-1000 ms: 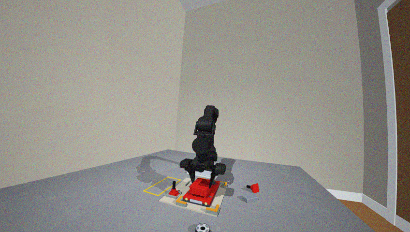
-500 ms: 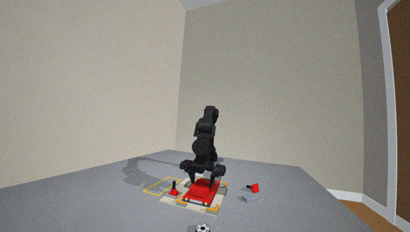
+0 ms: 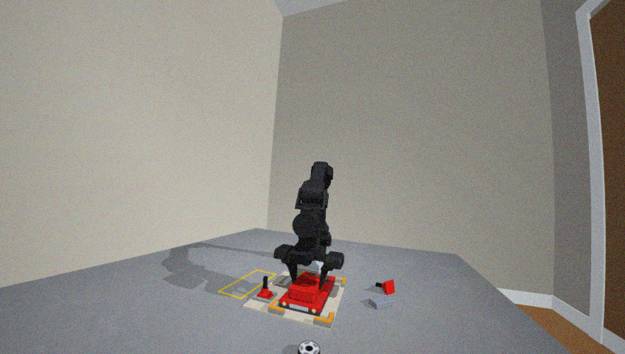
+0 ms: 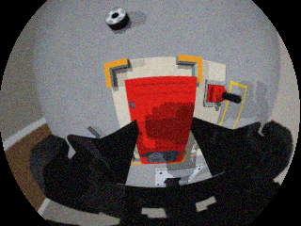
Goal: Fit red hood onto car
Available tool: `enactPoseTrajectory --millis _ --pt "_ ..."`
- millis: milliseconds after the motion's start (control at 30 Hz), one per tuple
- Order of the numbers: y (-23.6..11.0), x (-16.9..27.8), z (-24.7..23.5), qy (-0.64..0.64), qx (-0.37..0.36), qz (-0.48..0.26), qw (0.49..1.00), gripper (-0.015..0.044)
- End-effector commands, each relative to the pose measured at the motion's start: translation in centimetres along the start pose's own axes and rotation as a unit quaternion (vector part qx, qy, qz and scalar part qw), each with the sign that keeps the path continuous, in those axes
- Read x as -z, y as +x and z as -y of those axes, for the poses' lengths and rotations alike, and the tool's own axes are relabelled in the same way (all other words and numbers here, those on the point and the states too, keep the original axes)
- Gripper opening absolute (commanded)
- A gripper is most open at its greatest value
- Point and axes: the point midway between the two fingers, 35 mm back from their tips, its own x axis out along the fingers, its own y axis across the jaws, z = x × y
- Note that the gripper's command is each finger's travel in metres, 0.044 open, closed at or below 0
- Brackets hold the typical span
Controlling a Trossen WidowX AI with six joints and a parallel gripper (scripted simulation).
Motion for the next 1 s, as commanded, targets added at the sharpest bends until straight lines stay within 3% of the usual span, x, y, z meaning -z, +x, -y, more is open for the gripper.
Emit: enactPoseTrajectory --millis 0,333,467,667,967 --pt "0.0 0.0 0.0 0.000 0.000 0.000 1.000 0.0184" --pt "0.0 0.0 0.0 0.000 0.000 0.000 1.000 0.0440" --pt "-1.2 -0.1 0.0 0.000 0.000 0.000 1.000 0.0440" --pt "-6.7 -0.1 0.0 0.000 -0.002 -0.001 1.000 0.0440" --pt "-6.9 0.0 0.0 0.000 -0.003 -0.001 1.000 0.0440"
